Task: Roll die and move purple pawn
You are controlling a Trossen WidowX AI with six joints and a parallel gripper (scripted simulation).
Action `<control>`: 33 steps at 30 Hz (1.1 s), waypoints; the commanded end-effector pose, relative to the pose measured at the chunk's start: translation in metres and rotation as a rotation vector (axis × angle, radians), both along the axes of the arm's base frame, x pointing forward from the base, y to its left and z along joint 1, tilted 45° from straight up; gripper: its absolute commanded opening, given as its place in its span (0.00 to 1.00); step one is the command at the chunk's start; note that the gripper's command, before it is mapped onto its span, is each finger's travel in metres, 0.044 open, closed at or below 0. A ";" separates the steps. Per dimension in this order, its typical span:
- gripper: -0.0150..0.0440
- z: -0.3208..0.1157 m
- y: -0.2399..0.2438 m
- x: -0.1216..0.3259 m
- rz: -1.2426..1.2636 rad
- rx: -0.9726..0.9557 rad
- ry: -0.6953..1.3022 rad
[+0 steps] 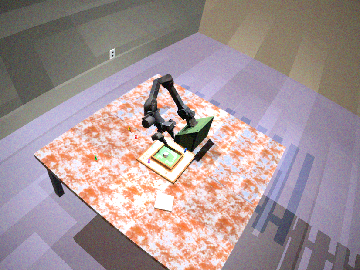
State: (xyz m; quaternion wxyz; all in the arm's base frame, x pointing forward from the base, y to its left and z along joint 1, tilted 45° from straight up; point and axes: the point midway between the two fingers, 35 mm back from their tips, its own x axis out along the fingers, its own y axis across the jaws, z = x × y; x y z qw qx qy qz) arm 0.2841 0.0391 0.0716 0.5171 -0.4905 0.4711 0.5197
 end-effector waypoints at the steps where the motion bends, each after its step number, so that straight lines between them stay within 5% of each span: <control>1: 1.00 0.002 0.002 -0.002 -0.014 -0.013 0.015; 10: 1.00 -0.049 -0.015 -0.002 -0.025 -0.829 0.002; 16: 1.00 -0.052 -0.012 -0.005 -0.018 -0.765 0.035; 18: 0.91 -0.051 -0.013 0.000 -0.089 -0.765 0.011; 25: 0.60 -0.041 -0.030 0.047 -0.835 -0.724 -0.249; 33: 0.59 -0.030 -0.059 0.096 -1.686 -0.570 -0.584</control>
